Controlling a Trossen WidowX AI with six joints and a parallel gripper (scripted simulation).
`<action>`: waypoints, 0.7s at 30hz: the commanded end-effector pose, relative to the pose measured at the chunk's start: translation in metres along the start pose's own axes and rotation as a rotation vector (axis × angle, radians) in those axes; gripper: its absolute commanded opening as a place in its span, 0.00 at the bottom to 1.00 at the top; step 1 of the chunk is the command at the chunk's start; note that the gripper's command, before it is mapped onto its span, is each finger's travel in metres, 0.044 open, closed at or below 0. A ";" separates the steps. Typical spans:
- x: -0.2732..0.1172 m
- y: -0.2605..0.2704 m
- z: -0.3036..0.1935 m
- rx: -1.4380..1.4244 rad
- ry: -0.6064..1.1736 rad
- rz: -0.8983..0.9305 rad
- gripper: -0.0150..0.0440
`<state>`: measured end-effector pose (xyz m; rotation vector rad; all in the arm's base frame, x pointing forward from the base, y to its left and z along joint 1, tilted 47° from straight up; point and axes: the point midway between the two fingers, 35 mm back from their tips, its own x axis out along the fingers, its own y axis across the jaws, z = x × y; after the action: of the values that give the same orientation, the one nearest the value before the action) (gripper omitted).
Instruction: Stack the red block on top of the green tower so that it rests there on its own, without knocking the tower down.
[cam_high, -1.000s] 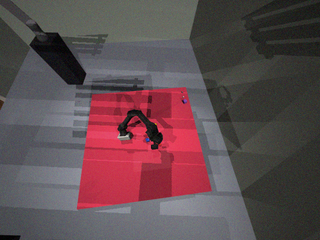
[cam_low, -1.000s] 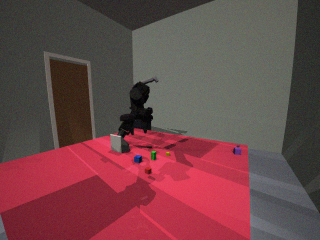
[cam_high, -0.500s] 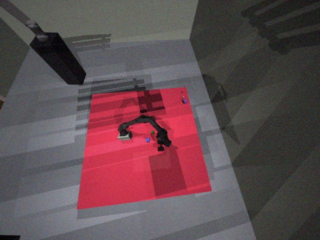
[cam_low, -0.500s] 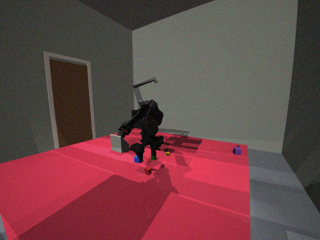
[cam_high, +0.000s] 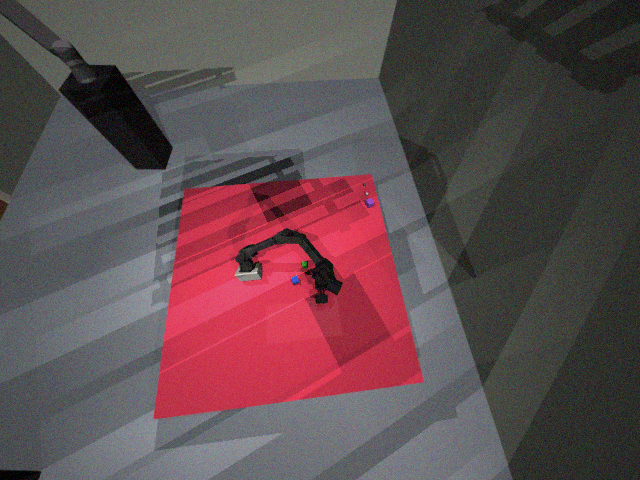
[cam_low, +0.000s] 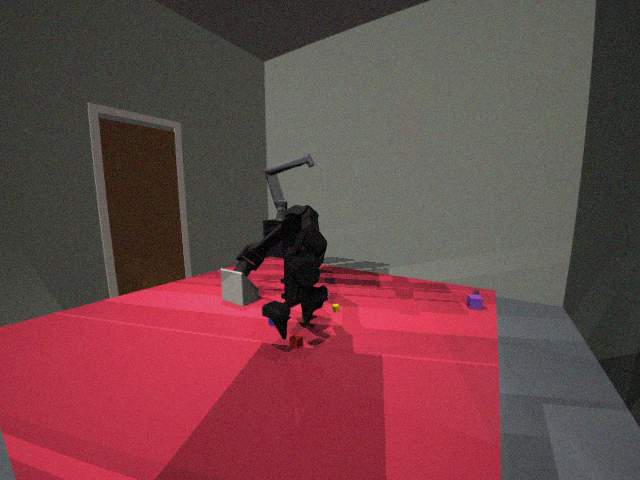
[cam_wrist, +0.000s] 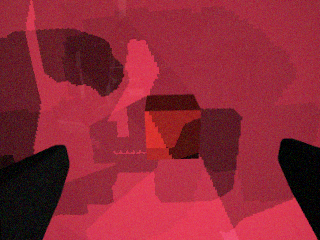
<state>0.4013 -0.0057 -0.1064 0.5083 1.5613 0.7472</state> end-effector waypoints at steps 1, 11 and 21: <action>0.003 -0.001 0.000 0.008 -0.006 0.004 1.00; 0.019 -0.001 0.000 0.008 -0.006 0.004 1.00; 0.035 0.000 -0.001 0.007 -0.006 0.005 1.00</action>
<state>0.3991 0.0142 -0.1265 0.5093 1.5508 0.7426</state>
